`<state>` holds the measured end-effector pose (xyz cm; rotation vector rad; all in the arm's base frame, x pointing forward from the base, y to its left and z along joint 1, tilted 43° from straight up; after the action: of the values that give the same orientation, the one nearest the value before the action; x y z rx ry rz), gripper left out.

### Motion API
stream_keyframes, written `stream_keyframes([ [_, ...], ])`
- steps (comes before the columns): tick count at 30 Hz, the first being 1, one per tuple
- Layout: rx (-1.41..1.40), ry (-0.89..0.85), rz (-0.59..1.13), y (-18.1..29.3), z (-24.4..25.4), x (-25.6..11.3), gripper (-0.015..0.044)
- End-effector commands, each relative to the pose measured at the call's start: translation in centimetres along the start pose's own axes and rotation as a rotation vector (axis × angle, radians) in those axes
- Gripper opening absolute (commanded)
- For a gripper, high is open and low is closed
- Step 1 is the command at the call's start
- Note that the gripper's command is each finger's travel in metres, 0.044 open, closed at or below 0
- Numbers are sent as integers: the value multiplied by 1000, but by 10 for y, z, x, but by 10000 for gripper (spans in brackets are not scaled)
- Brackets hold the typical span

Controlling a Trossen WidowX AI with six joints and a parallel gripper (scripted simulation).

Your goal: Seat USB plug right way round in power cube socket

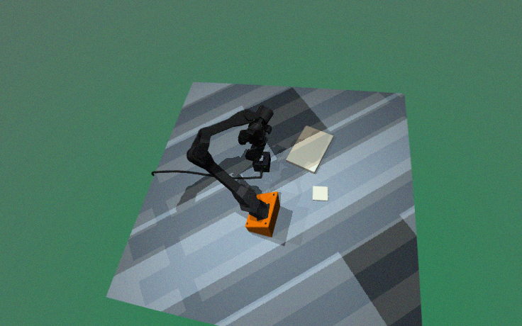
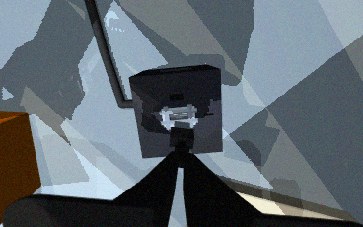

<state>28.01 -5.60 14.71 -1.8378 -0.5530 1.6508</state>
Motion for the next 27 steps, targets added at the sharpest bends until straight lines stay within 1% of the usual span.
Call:
stream_keyframes([
  [1, 118, 0, 0, 0, 0, 0, 0],
  [27, 798, 0, 0, 0, 0, 0, 0],
])
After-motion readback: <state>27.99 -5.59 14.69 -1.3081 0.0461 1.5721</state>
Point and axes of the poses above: the point midway between the two fingers, 35 mm back from their tips, its own x axis out along the fingers, its own z axis across the jaws, y = z × x, the point moved 8 cm from there along -x, back along the fingers, and after that the axes turned 6 degrees about -x, right-handed, at the moved point
